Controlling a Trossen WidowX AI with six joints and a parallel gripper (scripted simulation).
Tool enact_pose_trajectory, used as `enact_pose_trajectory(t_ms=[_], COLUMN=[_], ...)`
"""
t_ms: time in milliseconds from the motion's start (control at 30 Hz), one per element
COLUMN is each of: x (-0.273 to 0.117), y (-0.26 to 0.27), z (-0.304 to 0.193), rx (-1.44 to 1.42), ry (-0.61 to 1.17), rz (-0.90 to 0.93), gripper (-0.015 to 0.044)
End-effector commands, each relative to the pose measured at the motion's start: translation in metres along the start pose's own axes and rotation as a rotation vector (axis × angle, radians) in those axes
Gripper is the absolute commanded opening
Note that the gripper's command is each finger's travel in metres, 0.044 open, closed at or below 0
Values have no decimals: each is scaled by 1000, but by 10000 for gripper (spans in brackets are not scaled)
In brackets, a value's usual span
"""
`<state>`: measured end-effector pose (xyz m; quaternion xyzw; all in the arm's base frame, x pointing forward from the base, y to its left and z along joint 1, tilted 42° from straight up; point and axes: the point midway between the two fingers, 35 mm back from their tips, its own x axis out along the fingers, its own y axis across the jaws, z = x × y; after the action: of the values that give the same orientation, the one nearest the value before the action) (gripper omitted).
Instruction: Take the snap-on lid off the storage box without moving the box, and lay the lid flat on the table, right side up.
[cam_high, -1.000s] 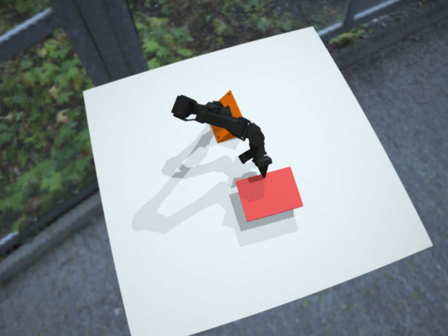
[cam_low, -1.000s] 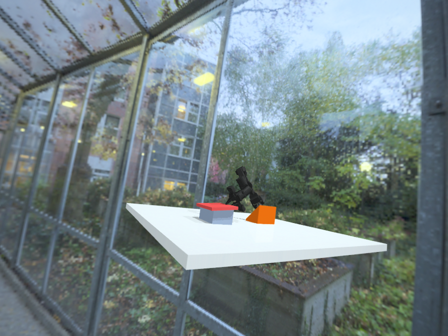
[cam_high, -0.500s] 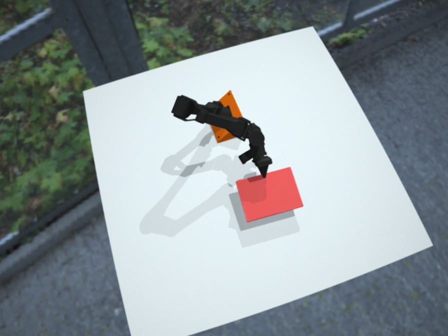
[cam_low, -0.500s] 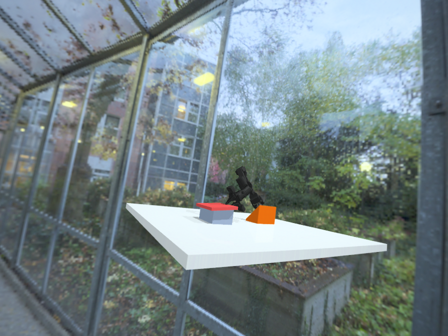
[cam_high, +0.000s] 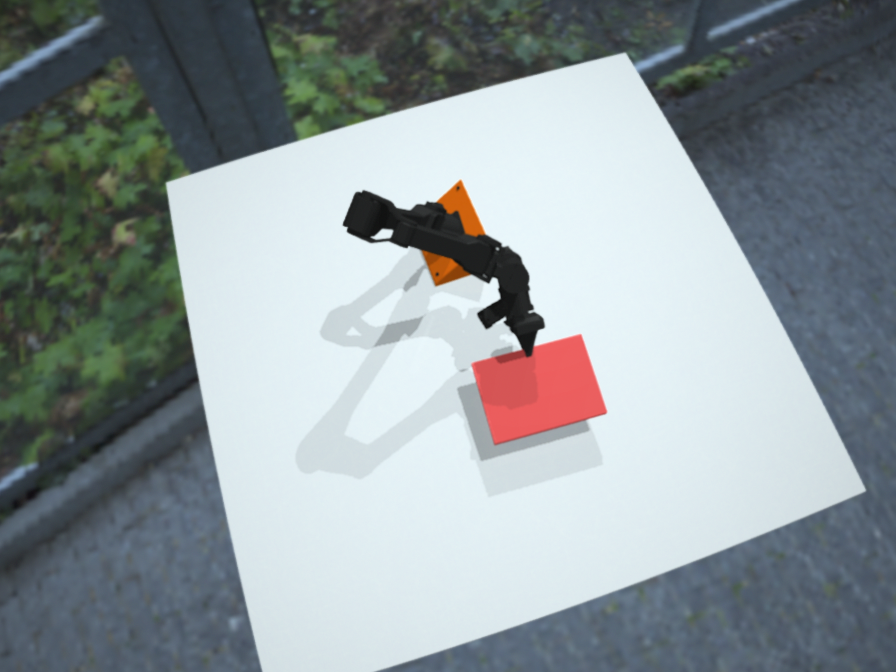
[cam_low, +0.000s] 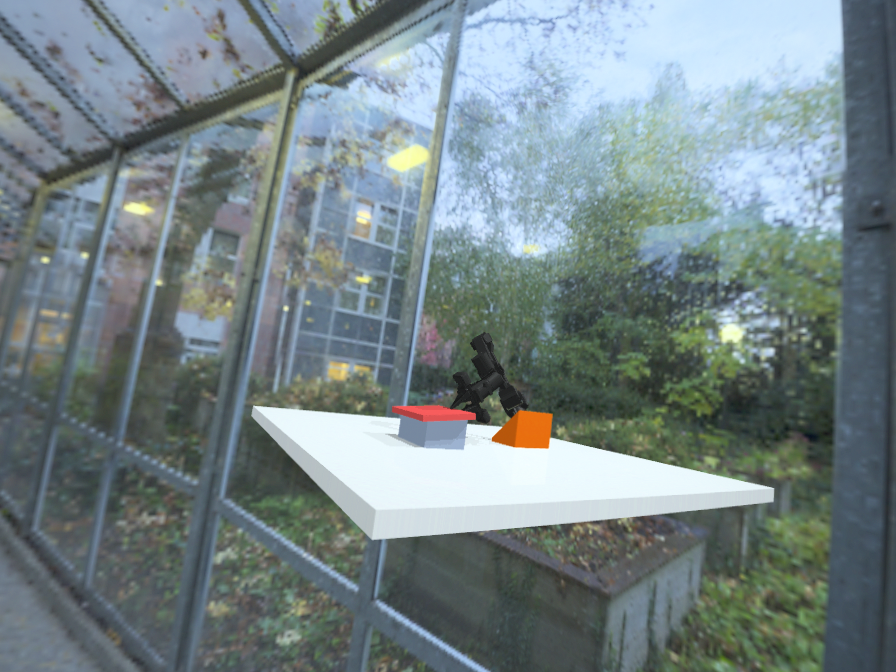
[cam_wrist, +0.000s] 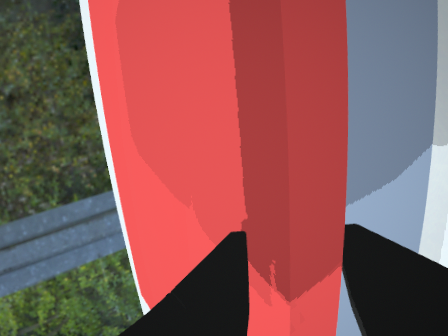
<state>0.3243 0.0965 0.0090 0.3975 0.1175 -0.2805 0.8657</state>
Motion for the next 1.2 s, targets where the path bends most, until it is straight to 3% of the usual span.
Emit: enact_pose_trajectory(t_ms=[0,1167], x=[0,-14], y=[1,23], z=[0,0], rx=[-1,0], ry=[1,3], rz=[2,3], gripper=[0,0])
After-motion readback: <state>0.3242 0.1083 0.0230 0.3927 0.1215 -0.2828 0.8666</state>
